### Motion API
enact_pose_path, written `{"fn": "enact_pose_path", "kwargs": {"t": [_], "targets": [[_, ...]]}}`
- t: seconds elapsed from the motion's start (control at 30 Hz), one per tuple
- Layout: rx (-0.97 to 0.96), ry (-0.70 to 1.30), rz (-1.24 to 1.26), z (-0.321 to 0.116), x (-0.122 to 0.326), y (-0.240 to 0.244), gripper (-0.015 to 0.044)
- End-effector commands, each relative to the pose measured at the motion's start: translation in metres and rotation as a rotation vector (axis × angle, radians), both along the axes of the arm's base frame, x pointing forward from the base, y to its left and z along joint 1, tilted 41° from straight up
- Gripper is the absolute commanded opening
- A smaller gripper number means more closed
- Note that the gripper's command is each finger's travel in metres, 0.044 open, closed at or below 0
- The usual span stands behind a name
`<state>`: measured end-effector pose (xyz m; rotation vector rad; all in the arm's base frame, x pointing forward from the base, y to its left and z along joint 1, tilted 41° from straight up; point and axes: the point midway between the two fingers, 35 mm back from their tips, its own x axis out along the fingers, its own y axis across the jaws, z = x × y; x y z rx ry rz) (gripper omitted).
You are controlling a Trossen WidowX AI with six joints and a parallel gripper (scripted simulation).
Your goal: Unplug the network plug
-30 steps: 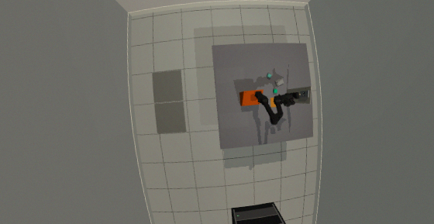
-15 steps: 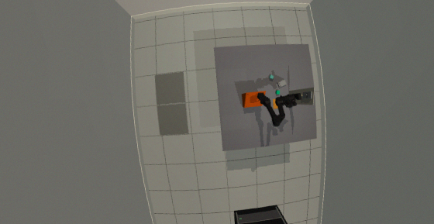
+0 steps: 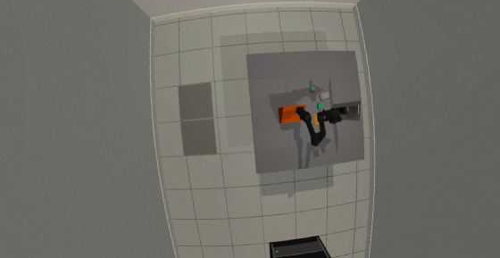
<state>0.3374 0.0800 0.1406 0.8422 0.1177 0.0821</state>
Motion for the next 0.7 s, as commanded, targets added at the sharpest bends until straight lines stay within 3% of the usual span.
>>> {"fn": "enact_pose_path", "kwargs": {"t": [0.0, 0.67], "targets": [[0.009, -0.01, 0.003, 0.009, -0.002, 0.006, 0.0], [0.013, -0.011, 0.001, 0.039, -0.021, 0.028, 0.0]]}}
